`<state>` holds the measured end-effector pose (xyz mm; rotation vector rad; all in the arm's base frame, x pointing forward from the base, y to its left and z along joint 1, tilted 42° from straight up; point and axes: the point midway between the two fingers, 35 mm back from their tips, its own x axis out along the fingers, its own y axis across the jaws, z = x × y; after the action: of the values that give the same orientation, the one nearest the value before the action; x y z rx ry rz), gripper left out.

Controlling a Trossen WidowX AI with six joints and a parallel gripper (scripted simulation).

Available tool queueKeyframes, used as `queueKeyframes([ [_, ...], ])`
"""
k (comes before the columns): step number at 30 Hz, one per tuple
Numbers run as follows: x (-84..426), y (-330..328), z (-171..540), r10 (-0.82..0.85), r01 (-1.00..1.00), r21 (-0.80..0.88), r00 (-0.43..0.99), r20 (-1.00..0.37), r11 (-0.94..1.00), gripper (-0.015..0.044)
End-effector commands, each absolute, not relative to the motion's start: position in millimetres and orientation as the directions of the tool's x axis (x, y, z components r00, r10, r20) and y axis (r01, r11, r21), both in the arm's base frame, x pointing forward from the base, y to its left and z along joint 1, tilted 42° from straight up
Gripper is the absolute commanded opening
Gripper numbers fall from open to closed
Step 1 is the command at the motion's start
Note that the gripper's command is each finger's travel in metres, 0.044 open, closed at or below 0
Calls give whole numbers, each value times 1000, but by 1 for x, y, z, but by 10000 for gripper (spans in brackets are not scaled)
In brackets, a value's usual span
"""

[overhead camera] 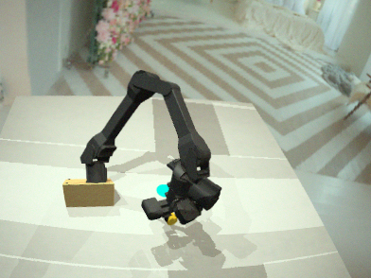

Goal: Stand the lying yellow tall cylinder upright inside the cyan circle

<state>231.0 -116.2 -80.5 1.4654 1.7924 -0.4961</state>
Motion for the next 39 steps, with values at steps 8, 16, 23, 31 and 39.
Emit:
queueKeyframes([
  [8,232,-140,-52,650,948,166,-54,-758,273,105],
  [16,232,-144,-39,649,941,179,-54,-759,287,105],
  [23,240,-133,-24,643,903,242,-48,-764,354,105],
  [31,247,-120,-7,639,849,310,-41,-768,428,105],
  [39,252,-105,10,636,784,373,-36,-771,496,105],
])
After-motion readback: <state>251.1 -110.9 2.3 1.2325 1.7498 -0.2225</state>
